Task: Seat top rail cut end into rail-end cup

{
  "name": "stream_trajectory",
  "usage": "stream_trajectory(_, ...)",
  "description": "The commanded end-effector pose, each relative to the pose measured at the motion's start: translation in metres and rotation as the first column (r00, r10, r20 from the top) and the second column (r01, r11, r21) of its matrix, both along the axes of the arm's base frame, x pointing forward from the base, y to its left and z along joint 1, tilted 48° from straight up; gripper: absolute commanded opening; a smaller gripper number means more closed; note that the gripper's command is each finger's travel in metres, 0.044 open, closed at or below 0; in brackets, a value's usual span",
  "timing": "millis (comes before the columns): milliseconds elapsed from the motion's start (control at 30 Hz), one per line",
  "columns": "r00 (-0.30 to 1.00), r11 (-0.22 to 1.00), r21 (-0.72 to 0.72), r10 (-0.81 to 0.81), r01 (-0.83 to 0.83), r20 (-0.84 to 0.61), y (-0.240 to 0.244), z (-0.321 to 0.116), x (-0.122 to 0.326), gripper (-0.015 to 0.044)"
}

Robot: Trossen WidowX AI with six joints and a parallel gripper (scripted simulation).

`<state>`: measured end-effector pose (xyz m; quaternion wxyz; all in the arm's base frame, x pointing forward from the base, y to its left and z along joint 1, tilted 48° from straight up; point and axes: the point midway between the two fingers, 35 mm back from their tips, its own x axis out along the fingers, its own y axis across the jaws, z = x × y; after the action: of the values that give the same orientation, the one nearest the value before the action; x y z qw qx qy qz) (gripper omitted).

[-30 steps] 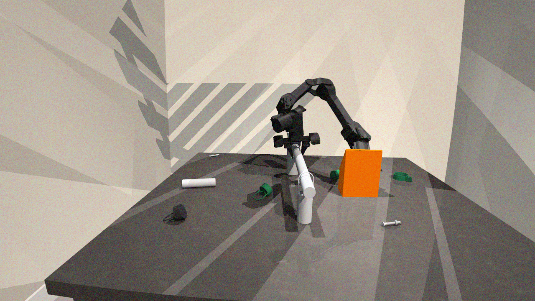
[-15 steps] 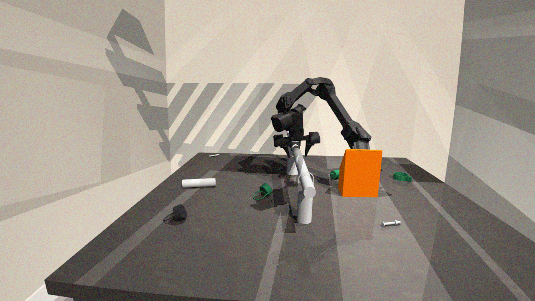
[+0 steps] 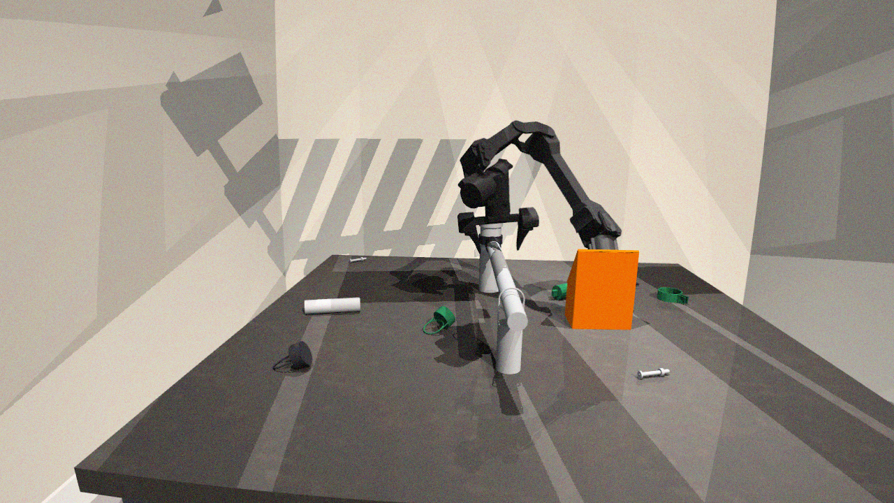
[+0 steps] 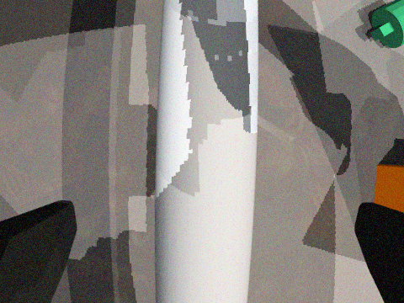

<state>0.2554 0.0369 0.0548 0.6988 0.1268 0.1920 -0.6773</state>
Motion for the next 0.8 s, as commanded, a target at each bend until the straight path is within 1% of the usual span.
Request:
stream_trajectory(0,0.998,0.999,0.018,0.049,-0.049,-0.025,0.0232,0.0083,-0.0003,0.0440)
stream_trajectory(67,0.997,0.997,0.024,0.069,-0.068,-0.038,0.0331,0.0124,-0.0017,0.0440)
stream_trajectory(767,0.997,0.997,0.024,0.069,-0.068,-0.038,0.0331,0.0124,-0.0017,0.0440)
